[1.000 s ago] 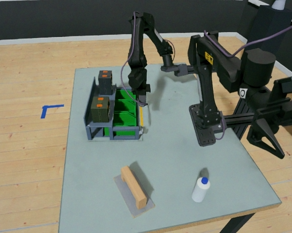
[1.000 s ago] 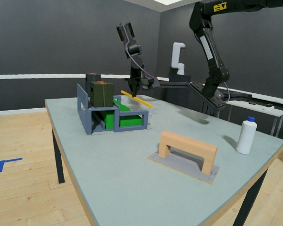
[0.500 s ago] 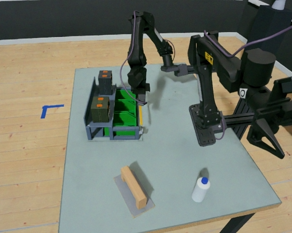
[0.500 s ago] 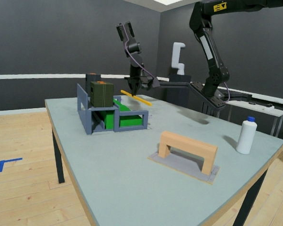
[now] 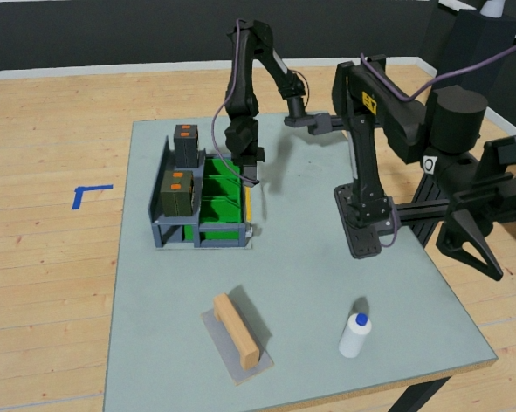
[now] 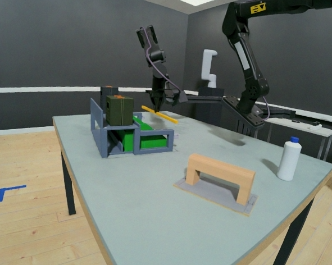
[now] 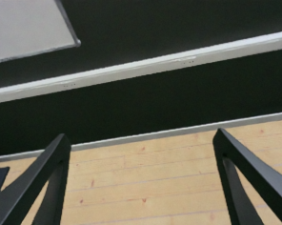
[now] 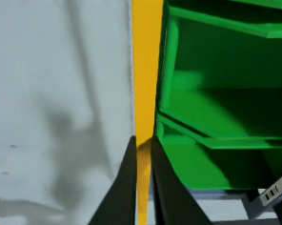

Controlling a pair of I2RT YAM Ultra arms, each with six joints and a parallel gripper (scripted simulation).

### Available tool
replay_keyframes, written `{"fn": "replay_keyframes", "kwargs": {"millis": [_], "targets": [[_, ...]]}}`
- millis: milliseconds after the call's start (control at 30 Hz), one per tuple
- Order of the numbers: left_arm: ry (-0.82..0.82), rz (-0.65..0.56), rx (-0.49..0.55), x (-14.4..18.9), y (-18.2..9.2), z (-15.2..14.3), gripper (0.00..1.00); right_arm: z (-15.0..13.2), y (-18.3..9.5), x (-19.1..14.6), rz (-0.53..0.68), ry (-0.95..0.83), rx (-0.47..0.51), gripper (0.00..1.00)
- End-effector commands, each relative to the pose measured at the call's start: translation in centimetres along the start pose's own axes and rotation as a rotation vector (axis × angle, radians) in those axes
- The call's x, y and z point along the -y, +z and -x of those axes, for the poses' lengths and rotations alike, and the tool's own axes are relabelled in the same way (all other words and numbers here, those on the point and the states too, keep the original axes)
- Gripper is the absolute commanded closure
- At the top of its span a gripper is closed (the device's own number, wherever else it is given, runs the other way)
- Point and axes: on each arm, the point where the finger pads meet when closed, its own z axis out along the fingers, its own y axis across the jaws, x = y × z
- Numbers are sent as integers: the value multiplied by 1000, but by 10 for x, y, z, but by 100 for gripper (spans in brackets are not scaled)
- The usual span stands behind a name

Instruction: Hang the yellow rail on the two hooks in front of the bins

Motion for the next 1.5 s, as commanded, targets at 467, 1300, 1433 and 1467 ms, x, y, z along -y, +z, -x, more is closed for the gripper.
{"fn": "replay_keyframes", "kwargs": {"millis": [467, 1300, 1433, 1467], "targets": [[11, 6, 3, -2, -9, 2, 0, 20, -25, 8, -28, 20, 83, 100], [11, 6, 3, -2, -9, 2, 0, 22, -24, 9, -31, 19, 89, 100], [11, 6, 3, -2, -9, 2, 0, 22, -22, 9, -31, 19, 89, 100], [11, 6, 3, -2, -9, 2, 0, 22, -22, 9, -31, 19, 89, 100]]}}
